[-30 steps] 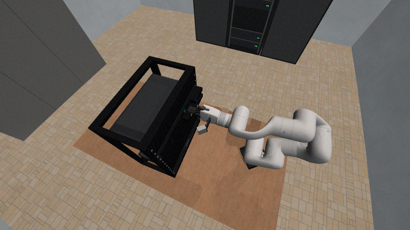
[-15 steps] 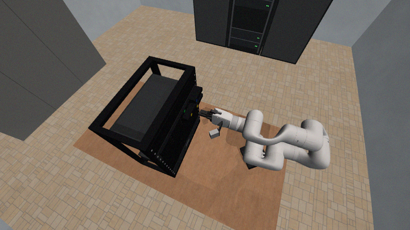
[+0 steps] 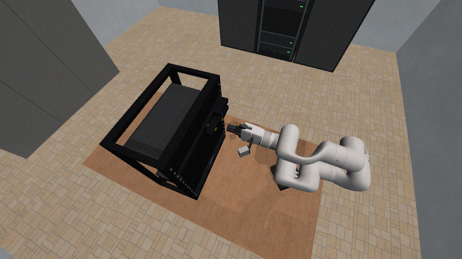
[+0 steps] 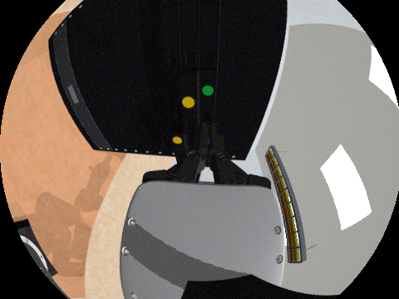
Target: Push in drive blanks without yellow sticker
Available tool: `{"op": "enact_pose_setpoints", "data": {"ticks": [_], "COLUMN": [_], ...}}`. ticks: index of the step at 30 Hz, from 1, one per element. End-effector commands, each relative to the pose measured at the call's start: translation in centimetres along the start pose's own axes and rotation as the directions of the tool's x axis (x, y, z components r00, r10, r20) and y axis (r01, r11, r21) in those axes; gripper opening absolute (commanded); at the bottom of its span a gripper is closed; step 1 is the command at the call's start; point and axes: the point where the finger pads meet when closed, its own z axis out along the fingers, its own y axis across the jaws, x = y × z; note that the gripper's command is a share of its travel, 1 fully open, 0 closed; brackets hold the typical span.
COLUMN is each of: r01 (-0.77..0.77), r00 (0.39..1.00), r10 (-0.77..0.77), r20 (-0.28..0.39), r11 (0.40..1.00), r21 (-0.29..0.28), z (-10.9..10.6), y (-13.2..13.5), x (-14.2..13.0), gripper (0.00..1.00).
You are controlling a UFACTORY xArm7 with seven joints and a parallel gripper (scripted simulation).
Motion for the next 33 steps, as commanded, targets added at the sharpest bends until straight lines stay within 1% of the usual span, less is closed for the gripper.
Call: {"op": "enact_pose_setpoints", "data": {"ticks": [1, 8, 13, 19, 21, 29, 33], "r01": [0.000, 0.000, 0.000, 0.000, 0.000, 0.000, 0.000], "r00": [1.000, 1.000, 1.000, 1.000, 1.000, 1.000, 1.000], "r10": [0.000, 0.000, 0.000, 0.000, 0.000, 0.000, 0.000], "r20": [0.000, 0.000, 0.000, 0.000, 0.000, 0.000, 0.000], "r11": [1.000, 1.000, 1.000, 1.000, 1.000, 1.000, 1.000], "r21": [-0.003, -0.003, -0.003, -0.003, -0.003, -0.003, -0.003], "z": [0.0, 0.0, 0.0, -0.1, -0.1, -0.1, -0.1], "y": [0.2, 0.2, 0.1, 0.0, 0.0, -0.2, -0.2], "x": [0.0, -0.1, -1.1, -3.8, -3.8, -8.4, -10.1], "gripper": [0.00, 0.00, 0.00, 0.00, 0.00, 0.00, 0.00]}}
